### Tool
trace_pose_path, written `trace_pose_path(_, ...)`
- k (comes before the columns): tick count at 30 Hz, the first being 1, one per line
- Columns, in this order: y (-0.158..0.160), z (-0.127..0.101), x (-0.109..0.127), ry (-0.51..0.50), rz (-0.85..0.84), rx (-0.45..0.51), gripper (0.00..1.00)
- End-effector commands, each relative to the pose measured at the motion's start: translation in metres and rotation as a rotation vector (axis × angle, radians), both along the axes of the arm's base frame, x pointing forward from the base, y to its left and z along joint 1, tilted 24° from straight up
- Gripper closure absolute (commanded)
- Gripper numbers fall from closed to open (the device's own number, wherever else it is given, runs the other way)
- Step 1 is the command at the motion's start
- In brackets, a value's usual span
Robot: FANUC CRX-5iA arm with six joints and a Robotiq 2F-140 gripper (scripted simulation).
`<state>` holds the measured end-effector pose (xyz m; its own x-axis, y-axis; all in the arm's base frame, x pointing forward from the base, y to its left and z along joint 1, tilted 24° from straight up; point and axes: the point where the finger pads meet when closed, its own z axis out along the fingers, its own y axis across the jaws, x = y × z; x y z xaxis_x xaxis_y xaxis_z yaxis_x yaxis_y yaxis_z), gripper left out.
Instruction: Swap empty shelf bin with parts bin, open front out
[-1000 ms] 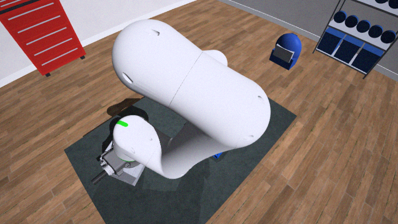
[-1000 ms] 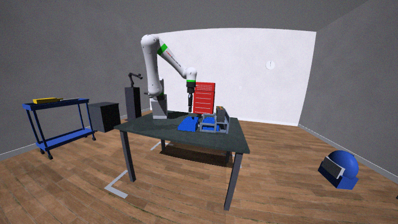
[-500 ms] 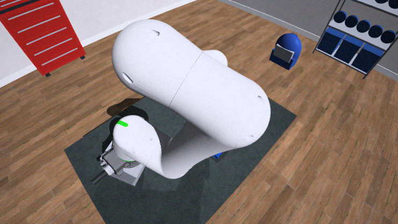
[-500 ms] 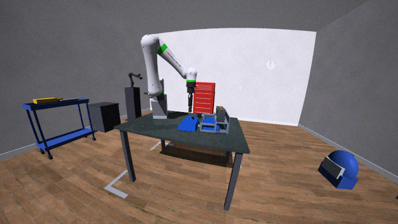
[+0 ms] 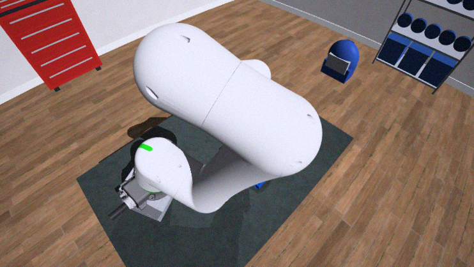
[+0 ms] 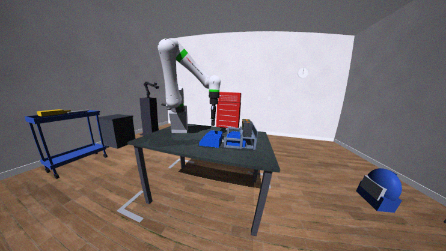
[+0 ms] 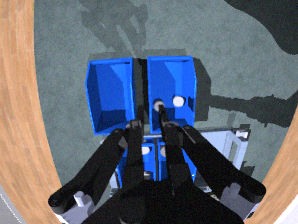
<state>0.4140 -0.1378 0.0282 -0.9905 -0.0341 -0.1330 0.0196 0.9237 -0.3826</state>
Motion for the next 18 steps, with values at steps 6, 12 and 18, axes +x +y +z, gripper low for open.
trace_pose_path(6,0.0,0.0,0.001,-0.001,0.001,0.0,0.76)
trace_pose_path(12,-0.002,-0.004,0.001,-0.001,0.001,0.0,0.76)
trace_pose_path(18,-0.004,-0.01,0.002,-0.001,0.001,0.0,0.76)
